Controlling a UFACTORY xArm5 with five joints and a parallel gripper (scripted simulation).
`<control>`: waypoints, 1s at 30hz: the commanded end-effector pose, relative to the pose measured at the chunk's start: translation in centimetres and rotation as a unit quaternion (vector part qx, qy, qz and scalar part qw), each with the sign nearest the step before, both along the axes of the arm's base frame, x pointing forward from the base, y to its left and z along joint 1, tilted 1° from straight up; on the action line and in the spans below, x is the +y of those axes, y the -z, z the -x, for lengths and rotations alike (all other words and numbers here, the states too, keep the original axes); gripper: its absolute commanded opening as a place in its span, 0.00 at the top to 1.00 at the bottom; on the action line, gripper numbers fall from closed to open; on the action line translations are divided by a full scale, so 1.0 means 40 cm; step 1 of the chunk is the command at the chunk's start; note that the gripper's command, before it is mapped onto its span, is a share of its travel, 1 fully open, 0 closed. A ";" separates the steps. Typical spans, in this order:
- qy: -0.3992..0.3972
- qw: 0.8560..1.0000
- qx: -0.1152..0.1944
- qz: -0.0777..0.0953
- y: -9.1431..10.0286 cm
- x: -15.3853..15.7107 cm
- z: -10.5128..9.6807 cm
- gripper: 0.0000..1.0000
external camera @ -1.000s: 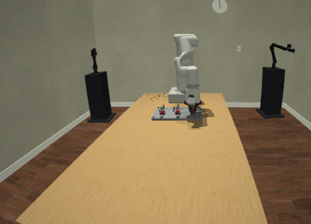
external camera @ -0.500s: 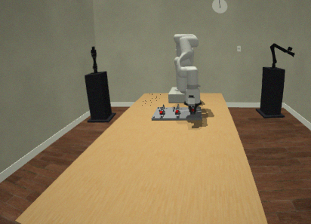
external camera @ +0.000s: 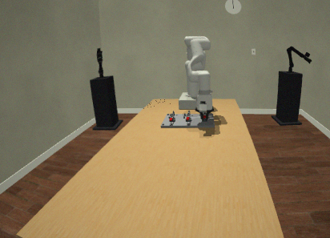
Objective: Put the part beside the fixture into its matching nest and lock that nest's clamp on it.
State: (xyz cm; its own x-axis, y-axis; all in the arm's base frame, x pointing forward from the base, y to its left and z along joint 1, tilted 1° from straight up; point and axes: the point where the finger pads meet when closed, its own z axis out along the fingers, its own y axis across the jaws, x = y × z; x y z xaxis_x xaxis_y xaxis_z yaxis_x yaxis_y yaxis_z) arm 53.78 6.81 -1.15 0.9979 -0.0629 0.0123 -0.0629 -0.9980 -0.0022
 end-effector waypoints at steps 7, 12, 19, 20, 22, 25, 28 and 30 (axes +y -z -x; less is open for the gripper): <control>0.000 1.000 -0.001 0.000 -0.001 0.001 -0.002 1.00; 0.000 1.000 -0.001 0.000 0.001 0.001 -0.003 1.00; 0.000 1.000 -0.001 0.000 0.006 0.000 -0.005 1.00; 0.000 1.000 -0.001 0.000 0.007 0.000 -0.005 1.00; 0.000 1.000 -0.001 0.000 0.008 0.000 -0.006 1.00; 0.000 1.000 -0.001 0.000 0.008 0.000 -0.006 1.00; 0.000 1.000 -0.001 0.000 0.008 0.000 -0.006 1.00; 0.000 1.000 -0.001 0.000 0.008 0.000 -0.006 1.00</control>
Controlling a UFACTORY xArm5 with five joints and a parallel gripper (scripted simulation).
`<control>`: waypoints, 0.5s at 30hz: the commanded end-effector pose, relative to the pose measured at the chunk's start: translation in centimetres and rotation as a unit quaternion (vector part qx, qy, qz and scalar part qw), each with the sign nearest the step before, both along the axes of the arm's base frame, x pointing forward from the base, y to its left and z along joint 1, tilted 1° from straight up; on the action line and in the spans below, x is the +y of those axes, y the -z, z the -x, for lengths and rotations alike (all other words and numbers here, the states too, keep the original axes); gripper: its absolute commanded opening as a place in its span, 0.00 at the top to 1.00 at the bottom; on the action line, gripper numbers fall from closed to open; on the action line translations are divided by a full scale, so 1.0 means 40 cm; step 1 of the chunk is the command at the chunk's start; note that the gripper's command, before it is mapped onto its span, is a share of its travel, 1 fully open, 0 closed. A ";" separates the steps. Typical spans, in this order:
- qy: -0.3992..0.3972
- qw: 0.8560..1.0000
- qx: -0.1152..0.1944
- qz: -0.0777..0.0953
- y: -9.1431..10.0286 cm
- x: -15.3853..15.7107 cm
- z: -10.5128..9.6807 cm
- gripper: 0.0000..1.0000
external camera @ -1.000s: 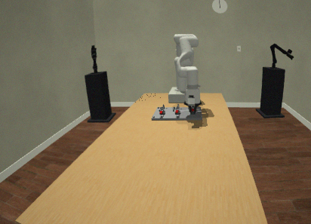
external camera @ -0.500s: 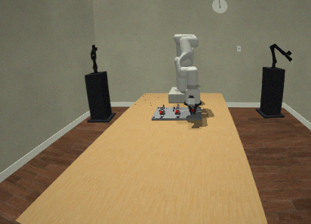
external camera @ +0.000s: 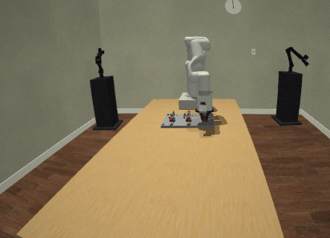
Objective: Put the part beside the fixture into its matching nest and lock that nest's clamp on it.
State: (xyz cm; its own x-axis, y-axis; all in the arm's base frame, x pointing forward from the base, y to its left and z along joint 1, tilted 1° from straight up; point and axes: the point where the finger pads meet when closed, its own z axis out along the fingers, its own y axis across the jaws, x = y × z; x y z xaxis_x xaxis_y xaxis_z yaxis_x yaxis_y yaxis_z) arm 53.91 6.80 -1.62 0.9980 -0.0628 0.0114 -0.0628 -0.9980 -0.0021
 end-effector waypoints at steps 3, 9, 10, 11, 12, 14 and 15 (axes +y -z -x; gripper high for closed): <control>0.000 1.000 -0.001 0.000 -0.004 0.001 -0.003 1.00; 0.000 1.000 -0.001 0.000 -0.004 0.001 -0.003 1.00; 0.000 1.000 -0.001 0.000 -0.004 0.001 -0.003 1.00; 0.000 1.000 -0.001 0.000 -0.004 0.001 -0.003 0.53; 0.000 1.000 -0.001 0.000 -0.004 0.001 -0.003 0.53; 0.000 1.000 -0.001 0.000 -0.004 0.001 -0.003 0.53; 0.000 1.000 -0.001 0.000 -0.004 0.001 -0.003 0.53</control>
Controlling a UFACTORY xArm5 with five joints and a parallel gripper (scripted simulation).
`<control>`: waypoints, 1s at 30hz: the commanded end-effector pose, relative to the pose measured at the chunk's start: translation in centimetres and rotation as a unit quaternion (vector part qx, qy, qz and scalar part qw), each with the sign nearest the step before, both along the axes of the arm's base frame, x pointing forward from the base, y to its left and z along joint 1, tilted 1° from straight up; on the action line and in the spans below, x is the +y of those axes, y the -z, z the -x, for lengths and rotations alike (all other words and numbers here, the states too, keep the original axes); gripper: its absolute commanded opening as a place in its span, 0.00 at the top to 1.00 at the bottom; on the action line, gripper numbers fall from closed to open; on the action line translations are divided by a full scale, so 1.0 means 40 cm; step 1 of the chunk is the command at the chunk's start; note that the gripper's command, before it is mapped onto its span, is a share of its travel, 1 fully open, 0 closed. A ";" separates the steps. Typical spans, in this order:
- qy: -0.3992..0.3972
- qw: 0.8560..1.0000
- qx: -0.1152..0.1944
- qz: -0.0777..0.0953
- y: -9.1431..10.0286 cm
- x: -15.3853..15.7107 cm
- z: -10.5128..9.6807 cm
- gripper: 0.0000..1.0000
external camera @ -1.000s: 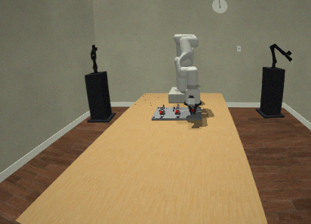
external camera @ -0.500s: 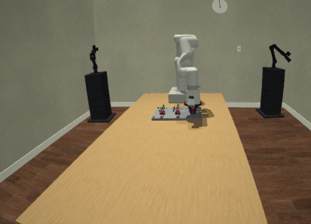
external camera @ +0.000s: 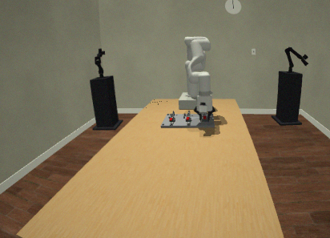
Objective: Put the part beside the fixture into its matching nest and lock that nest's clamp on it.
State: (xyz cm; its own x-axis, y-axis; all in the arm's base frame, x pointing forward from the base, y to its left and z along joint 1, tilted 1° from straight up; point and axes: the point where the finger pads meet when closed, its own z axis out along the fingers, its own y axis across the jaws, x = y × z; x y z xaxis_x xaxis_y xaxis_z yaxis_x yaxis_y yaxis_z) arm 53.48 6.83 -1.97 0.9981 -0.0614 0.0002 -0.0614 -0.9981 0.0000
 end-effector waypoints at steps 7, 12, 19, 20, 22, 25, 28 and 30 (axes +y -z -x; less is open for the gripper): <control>0.001 1.000 -0.007 -0.001 -0.012 0.000 -0.013 0.53; 0.001 1.000 -0.007 -0.001 -0.012 0.000 -0.013 0.53; 0.001 1.000 -0.007 -0.001 -0.012 0.000 -0.013 0.53; 0.001 1.000 -0.007 -0.001 -0.012 0.000 -0.013 0.53; 0.001 1.000 -0.007 -0.001 -0.012 0.000 -0.013 0.53; 0.001 1.000 -0.007 -0.001 -0.013 0.000 -0.013 0.53; 0.001 1.000 -0.007 -0.001 -0.019 0.000 -0.013 0.53; 0.001 1.000 -0.007 -0.001 -0.029 0.000 -0.013 0.53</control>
State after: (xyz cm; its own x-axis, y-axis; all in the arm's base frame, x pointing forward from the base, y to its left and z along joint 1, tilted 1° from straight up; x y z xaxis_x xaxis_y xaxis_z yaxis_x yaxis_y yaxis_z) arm 53.82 6.80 -1.46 0.9980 -0.0626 0.0090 -0.0626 -0.9980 -0.0017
